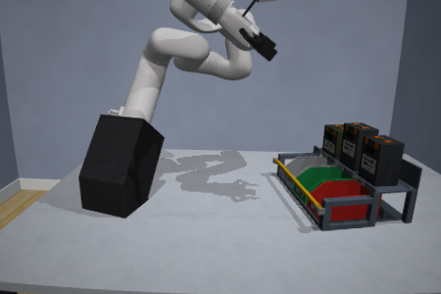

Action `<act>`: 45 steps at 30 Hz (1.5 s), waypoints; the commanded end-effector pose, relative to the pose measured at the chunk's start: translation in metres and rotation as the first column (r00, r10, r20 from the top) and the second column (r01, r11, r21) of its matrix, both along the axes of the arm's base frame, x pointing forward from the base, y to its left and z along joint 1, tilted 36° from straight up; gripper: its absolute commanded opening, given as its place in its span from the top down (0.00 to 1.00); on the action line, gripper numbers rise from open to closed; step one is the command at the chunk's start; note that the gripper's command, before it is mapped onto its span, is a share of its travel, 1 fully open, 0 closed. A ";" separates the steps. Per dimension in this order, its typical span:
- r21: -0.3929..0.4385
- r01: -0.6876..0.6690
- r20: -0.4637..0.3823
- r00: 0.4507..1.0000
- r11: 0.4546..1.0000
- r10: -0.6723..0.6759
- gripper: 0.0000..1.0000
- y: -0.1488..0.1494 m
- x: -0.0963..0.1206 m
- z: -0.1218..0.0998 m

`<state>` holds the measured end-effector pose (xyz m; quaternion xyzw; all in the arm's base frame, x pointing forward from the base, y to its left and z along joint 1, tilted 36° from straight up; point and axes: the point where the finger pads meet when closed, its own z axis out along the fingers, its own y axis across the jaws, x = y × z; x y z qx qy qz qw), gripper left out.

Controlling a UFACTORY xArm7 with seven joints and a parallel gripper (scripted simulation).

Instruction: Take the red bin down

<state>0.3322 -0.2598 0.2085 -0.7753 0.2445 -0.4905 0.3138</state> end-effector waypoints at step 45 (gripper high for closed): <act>0.308 0.299 -0.628 0.777 0.903 -0.042 0.00 -0.001 0.000 0.000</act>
